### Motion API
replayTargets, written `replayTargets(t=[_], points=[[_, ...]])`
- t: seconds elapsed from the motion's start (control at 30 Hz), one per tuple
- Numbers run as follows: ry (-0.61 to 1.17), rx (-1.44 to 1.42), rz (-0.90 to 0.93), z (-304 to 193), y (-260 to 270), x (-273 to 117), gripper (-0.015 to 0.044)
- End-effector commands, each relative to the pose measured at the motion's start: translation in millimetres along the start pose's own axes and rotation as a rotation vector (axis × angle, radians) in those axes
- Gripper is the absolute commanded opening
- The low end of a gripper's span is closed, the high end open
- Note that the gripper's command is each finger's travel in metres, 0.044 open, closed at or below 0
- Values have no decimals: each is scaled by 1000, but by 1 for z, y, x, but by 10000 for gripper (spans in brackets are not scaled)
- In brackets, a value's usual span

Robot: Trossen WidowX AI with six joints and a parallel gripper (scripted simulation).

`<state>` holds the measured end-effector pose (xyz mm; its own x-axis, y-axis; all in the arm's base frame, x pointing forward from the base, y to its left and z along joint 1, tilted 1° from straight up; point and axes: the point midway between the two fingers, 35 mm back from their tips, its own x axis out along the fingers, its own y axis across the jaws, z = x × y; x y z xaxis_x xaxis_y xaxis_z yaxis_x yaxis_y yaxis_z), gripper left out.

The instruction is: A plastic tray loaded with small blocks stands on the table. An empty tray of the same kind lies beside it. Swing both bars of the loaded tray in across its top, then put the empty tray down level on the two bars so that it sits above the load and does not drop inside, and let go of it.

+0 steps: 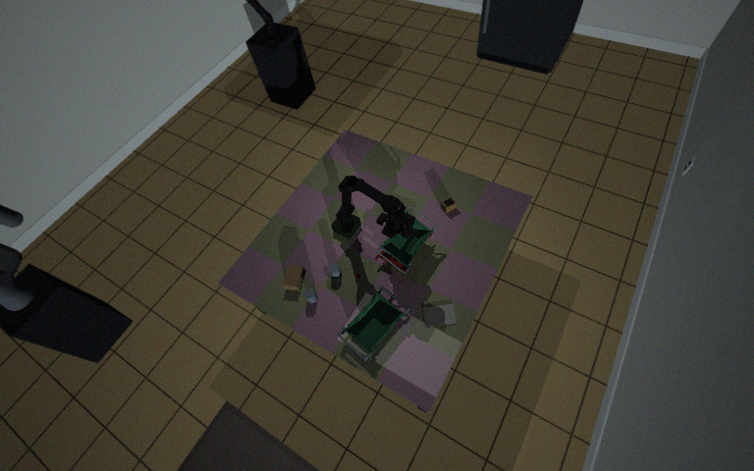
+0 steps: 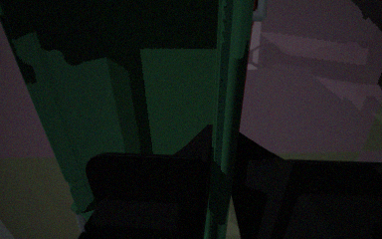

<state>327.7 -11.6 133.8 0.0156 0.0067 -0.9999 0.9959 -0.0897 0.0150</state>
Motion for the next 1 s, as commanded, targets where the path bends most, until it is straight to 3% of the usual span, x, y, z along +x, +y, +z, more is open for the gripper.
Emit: replayTargets(t=[0.0,0.97], points=[[3,5,19,0,2,2,0],[3,5,18,0,-11,29,0]])
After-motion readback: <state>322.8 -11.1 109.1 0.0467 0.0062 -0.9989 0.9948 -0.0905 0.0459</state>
